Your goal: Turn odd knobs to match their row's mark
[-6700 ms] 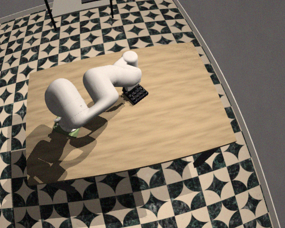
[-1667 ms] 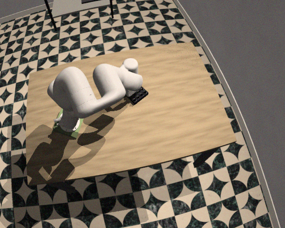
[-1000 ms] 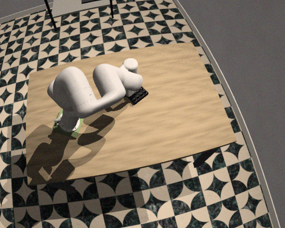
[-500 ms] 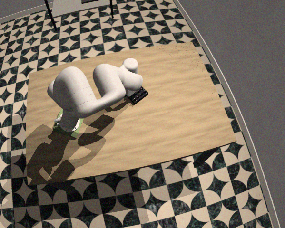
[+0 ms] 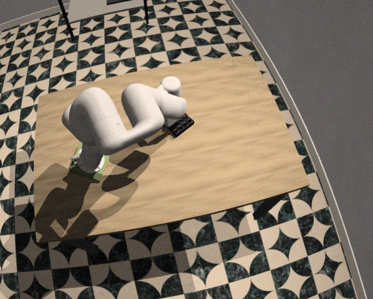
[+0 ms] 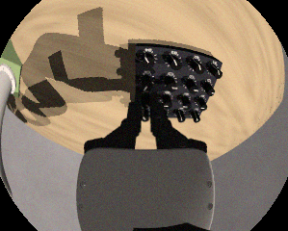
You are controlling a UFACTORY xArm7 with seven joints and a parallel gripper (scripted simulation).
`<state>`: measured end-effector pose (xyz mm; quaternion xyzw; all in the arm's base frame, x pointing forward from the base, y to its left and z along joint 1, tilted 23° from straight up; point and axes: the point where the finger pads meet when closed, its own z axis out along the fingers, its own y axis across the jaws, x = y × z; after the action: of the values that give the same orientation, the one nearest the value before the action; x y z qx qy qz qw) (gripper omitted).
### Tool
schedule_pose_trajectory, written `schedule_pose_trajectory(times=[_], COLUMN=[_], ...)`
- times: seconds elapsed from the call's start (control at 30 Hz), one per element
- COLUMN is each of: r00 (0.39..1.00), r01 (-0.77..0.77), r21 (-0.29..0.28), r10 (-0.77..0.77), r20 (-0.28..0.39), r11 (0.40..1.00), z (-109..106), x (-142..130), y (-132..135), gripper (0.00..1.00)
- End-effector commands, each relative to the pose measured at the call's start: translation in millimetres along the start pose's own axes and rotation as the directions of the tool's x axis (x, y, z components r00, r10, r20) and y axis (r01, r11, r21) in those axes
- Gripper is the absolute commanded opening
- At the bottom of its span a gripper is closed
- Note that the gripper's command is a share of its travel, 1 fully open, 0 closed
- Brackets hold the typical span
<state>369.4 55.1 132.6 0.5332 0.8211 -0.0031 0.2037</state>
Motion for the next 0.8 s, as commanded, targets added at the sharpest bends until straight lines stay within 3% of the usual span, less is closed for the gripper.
schedule_pose_trajectory(times=[0.0,0.43,0.77], r00=[1.0,0.991,0.952], r01=[-0.019,-0.133,-0.306], r21=[-0.003,-0.003,-0.003], r10=[0.019,0.133,0.306], r20=[0.0,0.0,-0.001], r11=[1.0,0.991,0.952], z=[-0.9,-0.9,-0.9], x=[-0.1,-0.1,-0.1], y=[1.2,1.2,1.2], gripper=[0.08,0.08,0.08])
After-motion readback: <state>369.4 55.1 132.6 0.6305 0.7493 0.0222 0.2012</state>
